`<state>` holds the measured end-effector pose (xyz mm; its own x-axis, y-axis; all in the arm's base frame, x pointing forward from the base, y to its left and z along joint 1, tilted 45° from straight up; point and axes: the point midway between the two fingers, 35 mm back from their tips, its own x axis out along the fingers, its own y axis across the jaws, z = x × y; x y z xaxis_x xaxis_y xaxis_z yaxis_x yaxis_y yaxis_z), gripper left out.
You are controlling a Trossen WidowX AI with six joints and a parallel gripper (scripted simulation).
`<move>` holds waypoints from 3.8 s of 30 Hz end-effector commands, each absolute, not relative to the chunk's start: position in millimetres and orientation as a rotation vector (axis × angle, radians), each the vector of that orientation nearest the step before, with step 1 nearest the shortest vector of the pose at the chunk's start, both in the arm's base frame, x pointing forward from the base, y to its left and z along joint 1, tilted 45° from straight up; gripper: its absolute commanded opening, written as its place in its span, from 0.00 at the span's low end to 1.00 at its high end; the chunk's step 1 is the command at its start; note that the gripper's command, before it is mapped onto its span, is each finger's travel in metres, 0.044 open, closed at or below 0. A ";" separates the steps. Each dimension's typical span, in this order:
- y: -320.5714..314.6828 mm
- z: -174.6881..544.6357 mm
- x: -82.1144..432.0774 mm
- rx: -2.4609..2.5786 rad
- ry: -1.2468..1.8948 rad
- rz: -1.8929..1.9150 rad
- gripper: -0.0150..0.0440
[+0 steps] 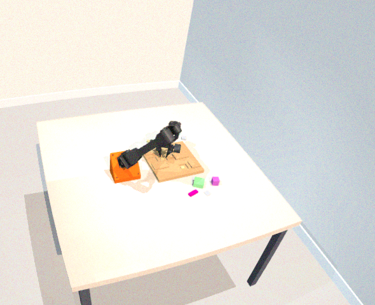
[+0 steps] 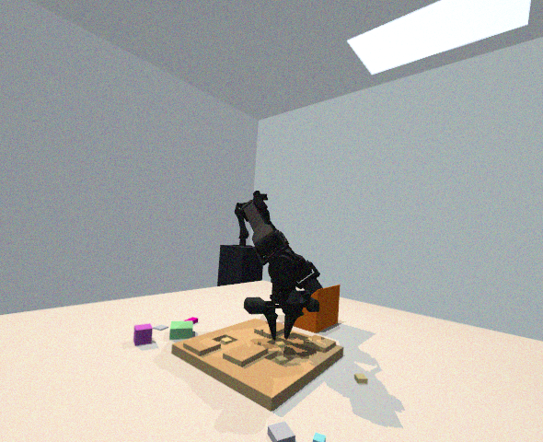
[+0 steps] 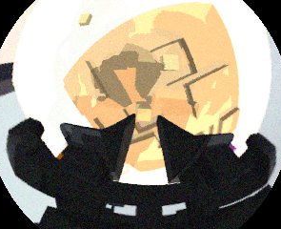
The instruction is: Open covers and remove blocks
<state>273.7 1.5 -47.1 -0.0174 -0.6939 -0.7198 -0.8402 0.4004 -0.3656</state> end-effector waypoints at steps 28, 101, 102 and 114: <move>-11.6 -59.0 270.5 -1.349 1.768 0.207 0.50; 58.3 7.4 273.2 -1.345 1.767 0.213 0.39; 60.9 5.6 273.2 -1.345 1.766 0.214 0.39; 98.6 -21.0 270.2 -1.337 1.758 0.229 0.39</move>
<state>271.9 89.5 -13.3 -0.0176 -0.6846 -0.7287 -0.8489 0.3953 -0.3508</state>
